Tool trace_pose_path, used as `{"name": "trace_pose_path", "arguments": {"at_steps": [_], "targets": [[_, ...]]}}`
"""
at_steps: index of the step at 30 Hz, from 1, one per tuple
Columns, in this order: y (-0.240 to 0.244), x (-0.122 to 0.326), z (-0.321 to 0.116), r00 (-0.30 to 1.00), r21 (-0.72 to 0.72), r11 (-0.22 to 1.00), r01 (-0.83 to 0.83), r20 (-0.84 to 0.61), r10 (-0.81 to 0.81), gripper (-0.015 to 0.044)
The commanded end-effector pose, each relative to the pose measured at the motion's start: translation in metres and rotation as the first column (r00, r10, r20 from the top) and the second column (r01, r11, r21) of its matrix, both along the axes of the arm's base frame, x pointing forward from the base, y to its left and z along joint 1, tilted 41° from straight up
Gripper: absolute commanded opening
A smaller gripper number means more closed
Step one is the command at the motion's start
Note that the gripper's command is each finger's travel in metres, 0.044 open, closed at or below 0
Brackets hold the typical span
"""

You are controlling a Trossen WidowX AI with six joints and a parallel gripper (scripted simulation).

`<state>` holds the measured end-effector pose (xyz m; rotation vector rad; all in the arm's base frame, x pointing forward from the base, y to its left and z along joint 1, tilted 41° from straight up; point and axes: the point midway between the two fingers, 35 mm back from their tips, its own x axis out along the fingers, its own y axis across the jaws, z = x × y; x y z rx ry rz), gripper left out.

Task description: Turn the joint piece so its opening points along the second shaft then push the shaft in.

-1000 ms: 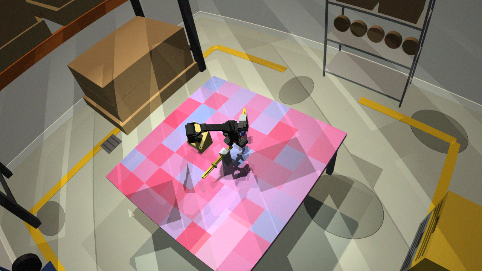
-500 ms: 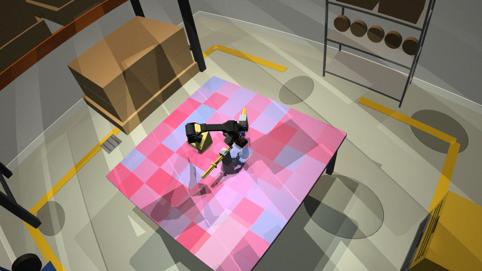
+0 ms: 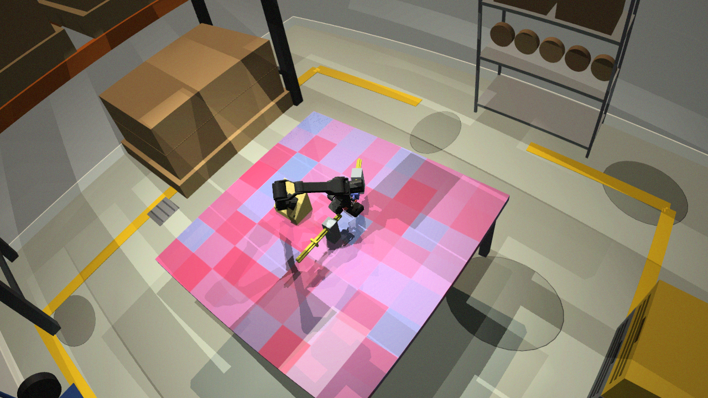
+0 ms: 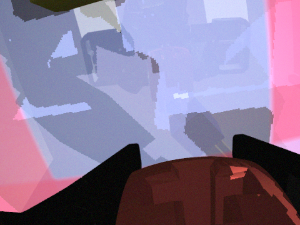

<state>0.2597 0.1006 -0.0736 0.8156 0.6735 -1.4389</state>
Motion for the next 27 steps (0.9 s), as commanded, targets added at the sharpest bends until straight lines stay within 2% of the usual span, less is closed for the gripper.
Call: {"name": "trace_pose_path", "arguments": {"at_steps": [1, 7, 13, 19, 27], "targets": [[0.0000, 0.0000, 0.0000, 1.000, 0.000, 1.000, 0.000, 0.000, 0.000, 0.0156], [0.0000, 0.0000, 0.0000, 1.000, 0.000, 1.000, 0.000, 0.000, 0.000, 0.0147], [0.0000, 0.0000, 0.0000, 1.000, 0.000, 1.000, 0.000, 0.000, 0.000, 0.0000], [0.0002, 0.0002, 0.0004, 1.000, -0.009, 1.000, -0.003, -0.003, 0.003, 0.0000], [0.0031, 0.0028, 0.0052, 0.998, -0.128, 0.991, -0.050, -0.052, 0.043, 0.0000]]}}
